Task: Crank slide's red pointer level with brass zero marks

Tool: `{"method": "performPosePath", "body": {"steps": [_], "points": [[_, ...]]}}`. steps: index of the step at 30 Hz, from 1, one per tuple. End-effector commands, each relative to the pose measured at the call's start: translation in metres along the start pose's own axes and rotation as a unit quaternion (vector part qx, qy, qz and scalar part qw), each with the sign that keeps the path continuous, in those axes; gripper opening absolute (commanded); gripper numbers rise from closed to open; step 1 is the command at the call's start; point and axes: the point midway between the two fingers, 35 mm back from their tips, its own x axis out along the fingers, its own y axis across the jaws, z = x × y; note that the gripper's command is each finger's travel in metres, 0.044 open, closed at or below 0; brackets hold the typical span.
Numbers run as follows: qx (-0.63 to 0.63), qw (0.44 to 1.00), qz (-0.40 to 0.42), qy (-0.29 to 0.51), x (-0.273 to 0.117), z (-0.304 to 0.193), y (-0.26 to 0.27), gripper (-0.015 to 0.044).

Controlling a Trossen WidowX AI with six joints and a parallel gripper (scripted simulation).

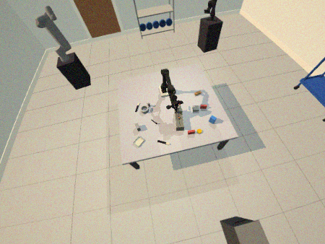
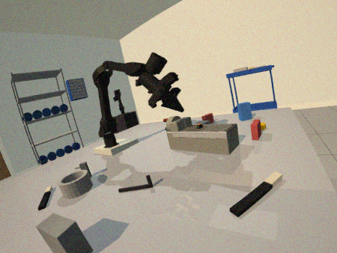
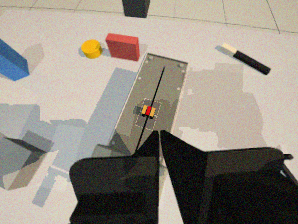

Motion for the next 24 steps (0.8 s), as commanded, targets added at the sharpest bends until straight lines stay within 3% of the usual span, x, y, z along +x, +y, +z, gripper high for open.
{"method": "performPosePath", "body": {"steps": [1, 13, 24], "points": [[0.0, 1.0, 0.0, 0.0, 0.0, 0.0, -0.0001, 0.0], [0.0, 1.0, 0.0, 0.0, 0.0, 0.0, 0.0, 0.0], [0.0, 1.0, 0.0, 0.0, 0.0, 0.0, 0.0, 0.0289]]}}
